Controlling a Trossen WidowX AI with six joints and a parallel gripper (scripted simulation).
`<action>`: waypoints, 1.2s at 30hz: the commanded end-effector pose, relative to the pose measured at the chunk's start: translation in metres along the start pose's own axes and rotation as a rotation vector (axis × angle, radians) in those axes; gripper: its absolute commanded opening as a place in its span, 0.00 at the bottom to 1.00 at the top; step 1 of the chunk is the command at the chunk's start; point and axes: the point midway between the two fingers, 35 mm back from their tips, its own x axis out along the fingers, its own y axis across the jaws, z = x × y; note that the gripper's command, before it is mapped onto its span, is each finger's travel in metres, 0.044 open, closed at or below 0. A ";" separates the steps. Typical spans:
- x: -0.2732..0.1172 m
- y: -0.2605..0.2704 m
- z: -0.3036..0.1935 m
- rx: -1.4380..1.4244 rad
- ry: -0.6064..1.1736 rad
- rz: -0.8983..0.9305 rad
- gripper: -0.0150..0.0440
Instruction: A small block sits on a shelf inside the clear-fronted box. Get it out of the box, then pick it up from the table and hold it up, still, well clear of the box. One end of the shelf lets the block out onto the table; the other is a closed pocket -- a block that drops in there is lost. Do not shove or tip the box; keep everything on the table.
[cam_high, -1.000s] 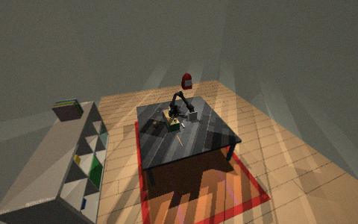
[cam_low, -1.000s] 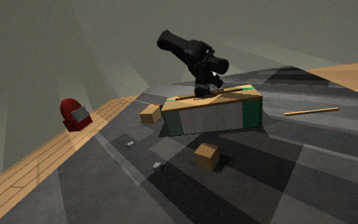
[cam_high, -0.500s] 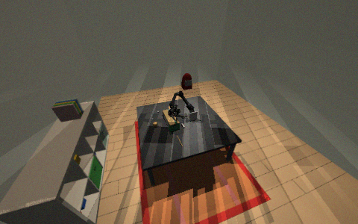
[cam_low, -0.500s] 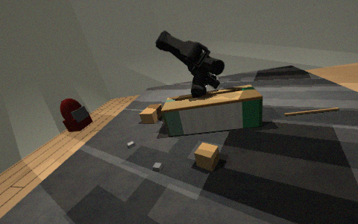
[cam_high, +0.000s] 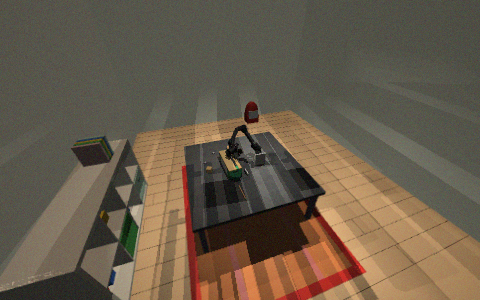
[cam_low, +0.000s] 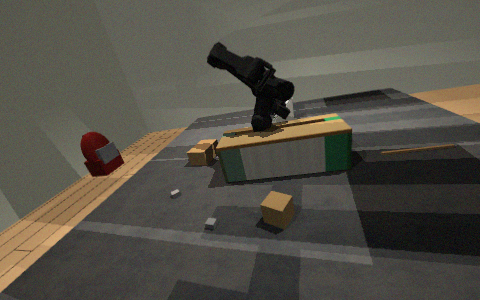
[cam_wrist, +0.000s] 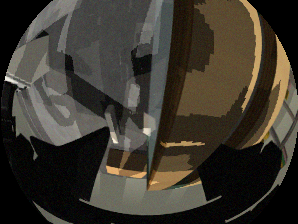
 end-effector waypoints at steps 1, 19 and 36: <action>0.003 0.000 -0.005 0.002 0.003 0.003 0.93; 0.008 0.000 -0.020 0.001 0.004 0.003 0.93; 0.014 0.000 -0.037 0.001 0.004 0.003 0.93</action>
